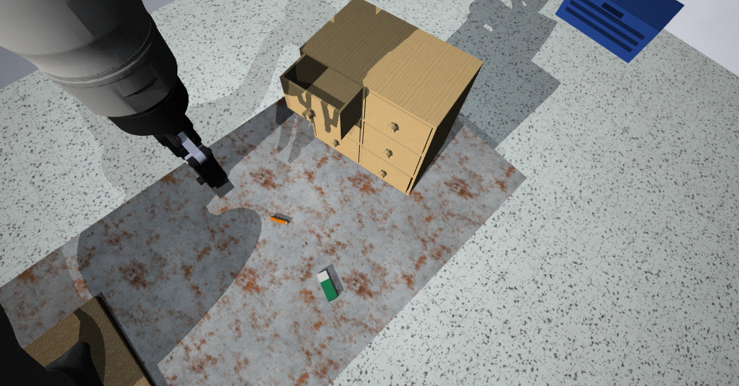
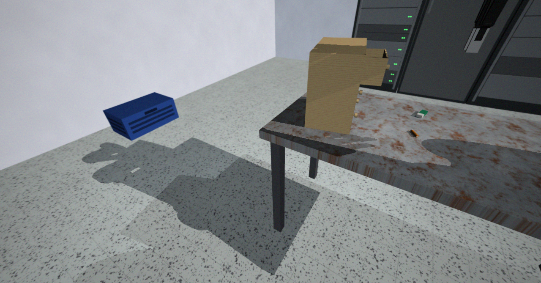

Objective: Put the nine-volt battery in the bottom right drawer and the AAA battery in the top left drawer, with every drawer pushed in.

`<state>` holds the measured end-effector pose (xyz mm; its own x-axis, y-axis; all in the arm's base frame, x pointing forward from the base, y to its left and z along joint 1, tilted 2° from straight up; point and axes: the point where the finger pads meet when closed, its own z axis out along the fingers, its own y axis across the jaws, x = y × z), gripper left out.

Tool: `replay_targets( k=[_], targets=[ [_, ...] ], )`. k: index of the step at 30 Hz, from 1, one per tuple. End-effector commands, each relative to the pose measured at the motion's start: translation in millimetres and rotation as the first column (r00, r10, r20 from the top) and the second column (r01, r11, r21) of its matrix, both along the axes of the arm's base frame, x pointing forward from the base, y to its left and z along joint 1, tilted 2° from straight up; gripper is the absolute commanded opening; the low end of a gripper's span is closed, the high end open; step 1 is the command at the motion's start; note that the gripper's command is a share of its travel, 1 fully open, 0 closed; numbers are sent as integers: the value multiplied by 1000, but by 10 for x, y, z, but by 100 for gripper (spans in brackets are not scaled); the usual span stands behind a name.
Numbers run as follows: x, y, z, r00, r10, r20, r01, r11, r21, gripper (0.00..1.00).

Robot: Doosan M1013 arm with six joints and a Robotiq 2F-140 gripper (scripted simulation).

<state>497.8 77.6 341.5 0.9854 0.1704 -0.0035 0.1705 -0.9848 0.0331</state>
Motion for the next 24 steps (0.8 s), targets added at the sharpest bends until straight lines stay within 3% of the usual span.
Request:
replay_targets(
  k=[1, 4, 6, 7, 8, 9, 10, 11, 12, 13, 14, 17, 19, 21, 24],
  targets=[
    [217, 21, -532, 974, -228, 12, 228, 974, -3, 20],
    [217, 21, -532, 974, -228, 12, 228, 974, -3, 20],
    [349, 34, -993, 911, -412, 19, 412, 911, 0, 20],
    [349, 34, -993, 911, -412, 19, 412, 911, 0, 20],
    [401, 39, -1232, 865, -502, 22, 502, 865, 3, 20],
    [401, 39, -1232, 865, -502, 22, 502, 865, 3, 20],
    [443, 43, -1467, 810, -585, 25, 585, 811, 5, 20],
    [443, 43, -1467, 810, -585, 25, 585, 811, 5, 20],
    [473, 46, -1690, 751, -660, 27, 660, 751, 8, 20],
    [473, 46, -1690, 751, -660, 27, 660, 751, 8, 20],
    [493, 49, -1894, 690, -723, 29, 723, 691, 11, 20],
    [504, 51, -2074, 632, -775, 31, 775, 632, 14, 20],
    [509, 53, -2348, 534, -845, 32, 845, 535, 18, 20],
    [509, 53, -2348, 534, -845, 32, 845, 535, 18, 20],
    [505, 53, -2534, 463, -886, 33, 886, 463, 21, 20]
  ],
)
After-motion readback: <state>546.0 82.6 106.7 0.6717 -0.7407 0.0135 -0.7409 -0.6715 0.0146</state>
